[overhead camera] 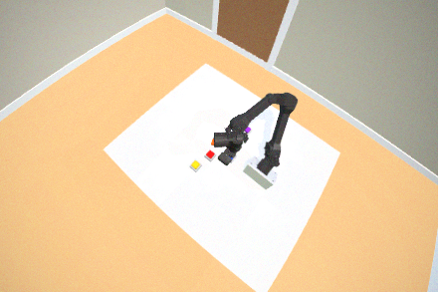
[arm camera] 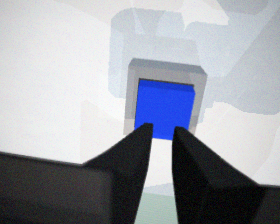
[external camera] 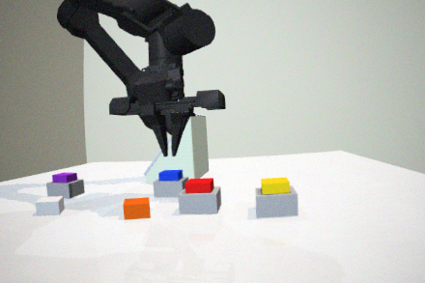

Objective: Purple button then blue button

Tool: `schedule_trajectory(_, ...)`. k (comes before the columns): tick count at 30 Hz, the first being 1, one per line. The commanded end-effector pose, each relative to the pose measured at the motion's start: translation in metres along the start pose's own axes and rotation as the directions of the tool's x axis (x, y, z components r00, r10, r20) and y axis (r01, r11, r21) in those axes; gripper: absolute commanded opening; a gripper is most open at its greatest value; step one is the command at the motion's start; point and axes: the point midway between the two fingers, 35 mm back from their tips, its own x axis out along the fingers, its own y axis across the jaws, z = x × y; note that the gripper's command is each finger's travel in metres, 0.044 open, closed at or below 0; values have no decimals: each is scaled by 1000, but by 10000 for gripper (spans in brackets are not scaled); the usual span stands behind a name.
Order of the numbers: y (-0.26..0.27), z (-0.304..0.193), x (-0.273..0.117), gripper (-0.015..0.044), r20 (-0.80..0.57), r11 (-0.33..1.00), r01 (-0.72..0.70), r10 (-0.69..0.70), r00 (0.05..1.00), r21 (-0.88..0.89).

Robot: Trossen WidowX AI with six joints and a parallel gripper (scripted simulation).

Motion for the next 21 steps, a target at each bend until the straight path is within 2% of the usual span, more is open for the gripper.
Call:
schedule_trajectory(1,20,16,-14,125,2,1000,-11,11,1000,6)
schedule_trajectory(11,123,61,-55,388,5,1000,-21,21,1000,8)
schedule_trajectory(16,177,65,-66,400,5,1000,-19,19,1000,11)
schedule_trajectory(21,185,65,-67,400,5,1000,-18,18,1000,11)
